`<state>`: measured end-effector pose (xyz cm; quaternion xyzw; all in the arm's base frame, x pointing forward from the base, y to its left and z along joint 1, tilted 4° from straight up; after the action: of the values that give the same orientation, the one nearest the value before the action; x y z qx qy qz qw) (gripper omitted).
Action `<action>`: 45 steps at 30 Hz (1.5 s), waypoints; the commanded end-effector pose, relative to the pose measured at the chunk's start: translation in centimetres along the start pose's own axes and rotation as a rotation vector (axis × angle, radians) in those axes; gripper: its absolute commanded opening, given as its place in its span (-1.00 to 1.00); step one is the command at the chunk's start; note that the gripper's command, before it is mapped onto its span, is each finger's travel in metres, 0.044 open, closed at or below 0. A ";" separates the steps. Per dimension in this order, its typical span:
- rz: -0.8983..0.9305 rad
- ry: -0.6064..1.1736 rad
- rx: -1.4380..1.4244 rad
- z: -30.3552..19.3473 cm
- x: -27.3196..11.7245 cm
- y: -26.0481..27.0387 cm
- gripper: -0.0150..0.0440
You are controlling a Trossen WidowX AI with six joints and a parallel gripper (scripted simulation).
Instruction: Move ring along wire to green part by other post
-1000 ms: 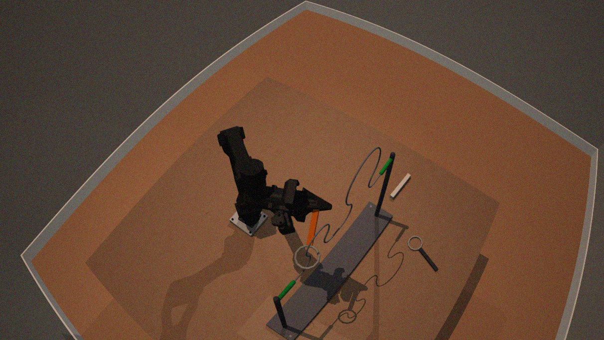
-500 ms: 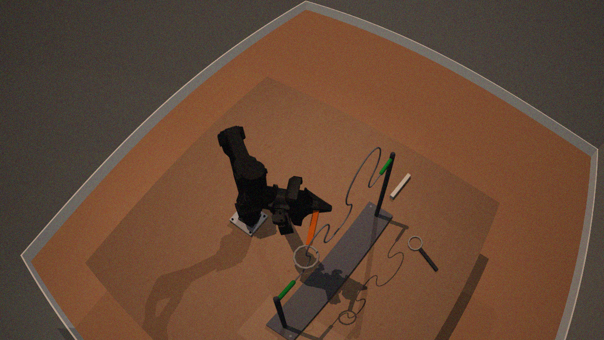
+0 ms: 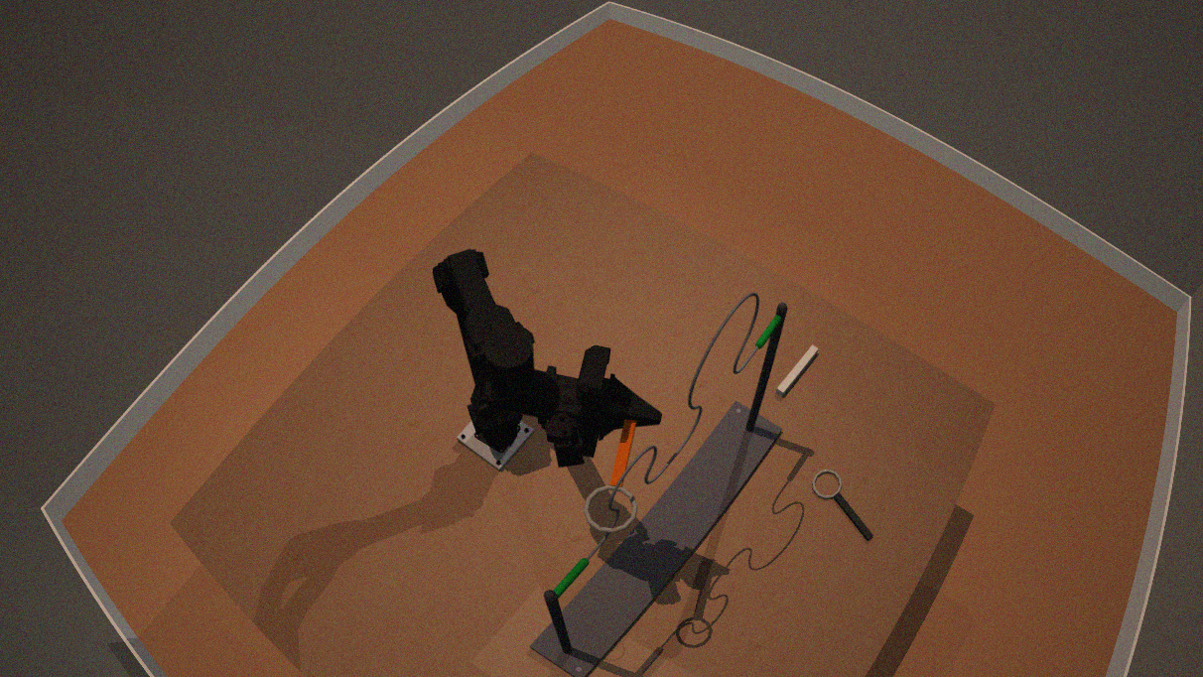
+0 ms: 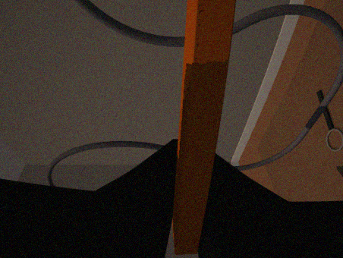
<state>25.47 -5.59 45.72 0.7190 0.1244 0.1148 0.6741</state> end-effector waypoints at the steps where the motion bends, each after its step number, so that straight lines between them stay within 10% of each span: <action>1: -0.008 -0.007 -0.040 -0.1 -0.1 0.3 -1.00; 45: -0.218 -0.067 -0.428 0.6 0.0 -2.4 -1.00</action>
<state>25.64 -5.99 43.17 0.5632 0.1544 0.0455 0.8105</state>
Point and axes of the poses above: the point midway between the two fingers, 35 mm back from their tips, its own x axis out along the fingers, its own y axis across the jaws, z = x × y, the point moved 2 cm from there along -x, back along the fingers, and after that the axes turned 4 degrees about x, right-handed, at the moved point
